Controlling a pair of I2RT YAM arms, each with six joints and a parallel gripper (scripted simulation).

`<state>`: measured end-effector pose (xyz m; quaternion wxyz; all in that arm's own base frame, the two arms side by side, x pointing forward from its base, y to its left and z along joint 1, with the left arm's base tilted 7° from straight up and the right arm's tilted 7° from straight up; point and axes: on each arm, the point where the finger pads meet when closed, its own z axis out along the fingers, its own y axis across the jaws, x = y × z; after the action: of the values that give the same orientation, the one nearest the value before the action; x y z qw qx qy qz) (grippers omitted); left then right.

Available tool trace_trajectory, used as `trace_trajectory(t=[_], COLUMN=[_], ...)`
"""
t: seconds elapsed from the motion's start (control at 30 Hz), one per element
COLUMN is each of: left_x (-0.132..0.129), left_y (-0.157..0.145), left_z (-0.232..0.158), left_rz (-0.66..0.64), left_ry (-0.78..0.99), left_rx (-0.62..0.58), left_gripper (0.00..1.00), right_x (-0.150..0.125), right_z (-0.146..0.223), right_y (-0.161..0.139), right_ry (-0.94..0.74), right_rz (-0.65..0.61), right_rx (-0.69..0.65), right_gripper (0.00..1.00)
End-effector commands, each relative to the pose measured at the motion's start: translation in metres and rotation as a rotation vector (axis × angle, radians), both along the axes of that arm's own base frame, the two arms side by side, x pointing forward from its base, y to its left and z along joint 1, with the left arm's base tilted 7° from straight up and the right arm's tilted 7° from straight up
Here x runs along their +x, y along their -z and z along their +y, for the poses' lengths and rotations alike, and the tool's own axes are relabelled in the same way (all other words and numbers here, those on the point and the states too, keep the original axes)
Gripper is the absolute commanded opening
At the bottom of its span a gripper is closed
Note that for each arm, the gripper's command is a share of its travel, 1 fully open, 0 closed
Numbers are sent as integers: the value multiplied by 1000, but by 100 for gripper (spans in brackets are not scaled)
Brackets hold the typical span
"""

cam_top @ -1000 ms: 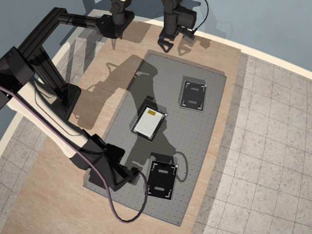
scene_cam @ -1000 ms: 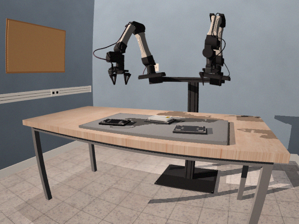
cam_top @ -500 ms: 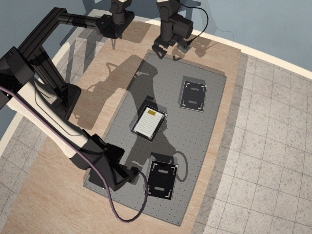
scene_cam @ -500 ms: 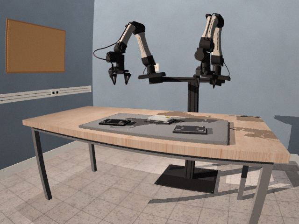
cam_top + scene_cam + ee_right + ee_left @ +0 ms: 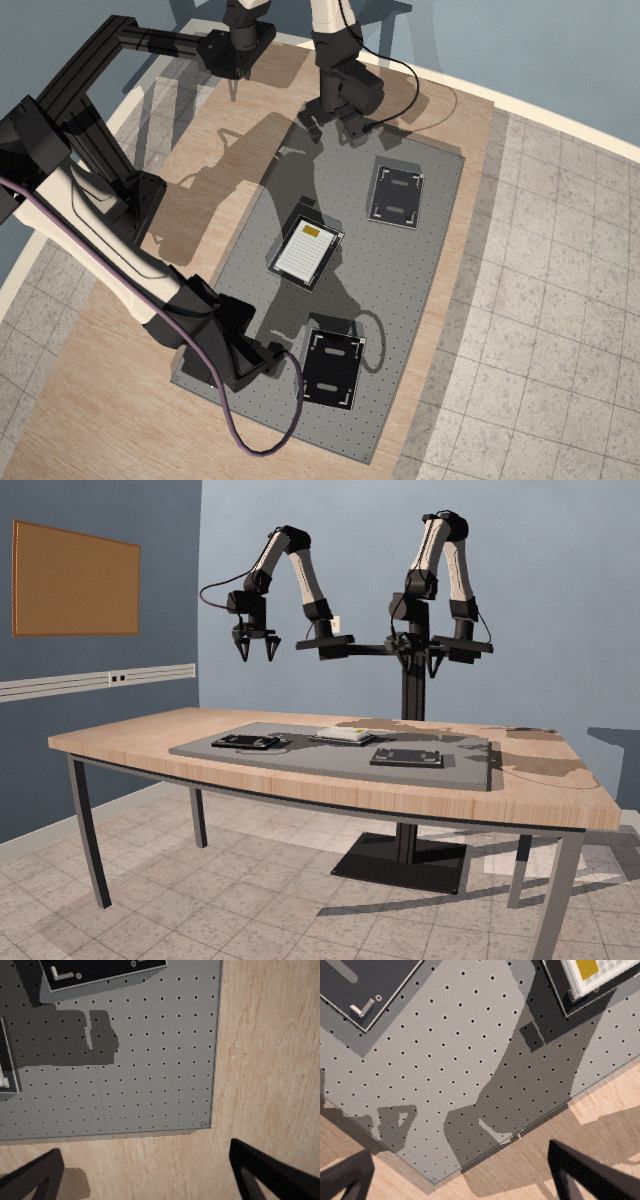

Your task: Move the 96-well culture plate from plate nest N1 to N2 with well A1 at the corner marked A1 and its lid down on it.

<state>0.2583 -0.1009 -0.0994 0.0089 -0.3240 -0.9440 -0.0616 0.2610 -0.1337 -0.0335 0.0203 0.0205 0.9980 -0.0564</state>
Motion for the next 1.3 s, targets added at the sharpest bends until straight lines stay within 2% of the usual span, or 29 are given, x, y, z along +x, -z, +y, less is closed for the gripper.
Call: trace_trajectory(t=[0.0,0.1,0.6,0.67,1.03,1.27], left_x=[12,12,5,5,4,4], left_y=[10,12,51,51,80,93], left_z=[-22,-26,-88,-88,-135,-156], left_rz=[-11,-6,81,81,126,128], left_ry=[155,188,684,684,1048,1057], left_rx=[-14,-14,9,9,20,21], left_gripper=[100,100,100,100,100,100], right_x=[3,3,3,3,3,3], right_z=[0,0,0,0,0,0], right_y=[-3,-3,-3,-3,-3,-3], right_ry=[-11,-11,-11,-11,-11,-11], right_rz=[-9,-9,-9,-9,-9,-9], right_rx=[-3,-3,-3,-3,-3,-3], right_gripper=[100,100,100,100,100,100])
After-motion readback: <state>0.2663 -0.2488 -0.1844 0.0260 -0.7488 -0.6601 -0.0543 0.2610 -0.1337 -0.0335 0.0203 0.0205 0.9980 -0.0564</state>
